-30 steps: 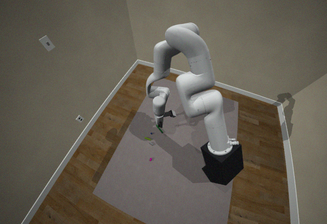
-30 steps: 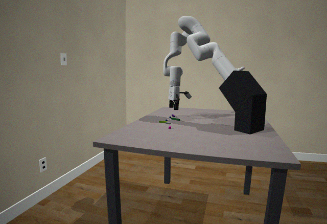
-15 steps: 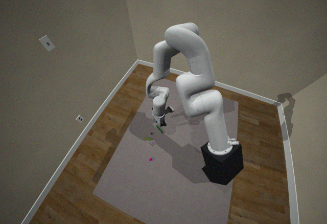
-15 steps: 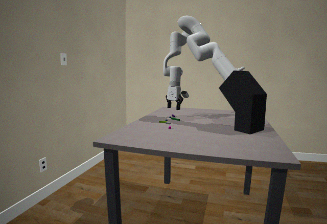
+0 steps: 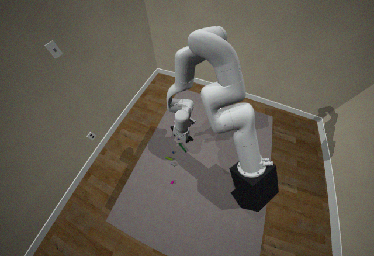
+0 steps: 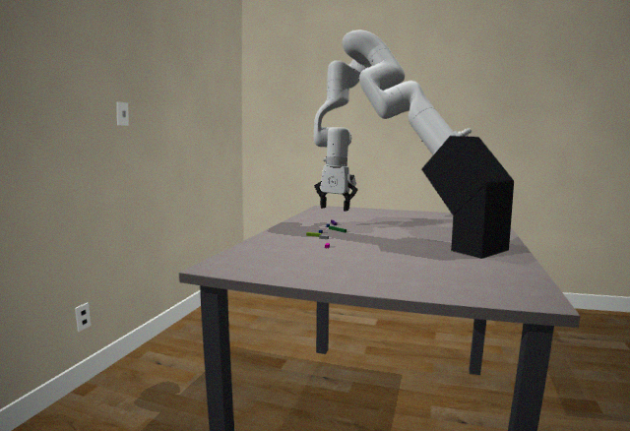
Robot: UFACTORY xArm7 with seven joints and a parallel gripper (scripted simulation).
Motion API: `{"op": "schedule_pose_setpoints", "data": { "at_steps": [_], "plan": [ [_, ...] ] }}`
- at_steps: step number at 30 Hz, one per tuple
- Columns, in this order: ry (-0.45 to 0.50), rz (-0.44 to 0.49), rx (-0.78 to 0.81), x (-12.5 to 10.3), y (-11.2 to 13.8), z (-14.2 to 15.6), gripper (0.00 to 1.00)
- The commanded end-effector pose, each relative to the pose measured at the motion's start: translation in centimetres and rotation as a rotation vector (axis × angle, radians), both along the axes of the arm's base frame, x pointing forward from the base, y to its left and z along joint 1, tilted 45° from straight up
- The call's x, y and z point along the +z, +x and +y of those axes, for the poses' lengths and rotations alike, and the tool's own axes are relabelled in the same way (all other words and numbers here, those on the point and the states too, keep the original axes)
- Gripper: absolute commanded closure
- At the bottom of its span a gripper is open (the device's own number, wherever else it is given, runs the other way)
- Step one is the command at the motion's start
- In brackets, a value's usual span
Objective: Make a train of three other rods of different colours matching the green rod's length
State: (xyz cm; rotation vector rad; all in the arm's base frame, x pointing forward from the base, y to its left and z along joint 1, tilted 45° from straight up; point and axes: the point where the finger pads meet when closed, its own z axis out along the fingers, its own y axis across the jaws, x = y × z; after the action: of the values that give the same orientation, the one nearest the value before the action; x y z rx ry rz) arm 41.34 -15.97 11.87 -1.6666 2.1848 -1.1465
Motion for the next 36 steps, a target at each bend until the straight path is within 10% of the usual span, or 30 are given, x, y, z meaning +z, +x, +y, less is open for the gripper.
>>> {"op": "schedule_pose_setpoints", "data": {
  "at_steps": [1, 36],
  "plan": [
    [-0.082, 0.100, 0.087, 0.04, 0.04, 0.03, 0.00],
    [-0.102, 0.118, 0.112, 0.04, 0.04, 0.03, 0.00]
  ]
}}
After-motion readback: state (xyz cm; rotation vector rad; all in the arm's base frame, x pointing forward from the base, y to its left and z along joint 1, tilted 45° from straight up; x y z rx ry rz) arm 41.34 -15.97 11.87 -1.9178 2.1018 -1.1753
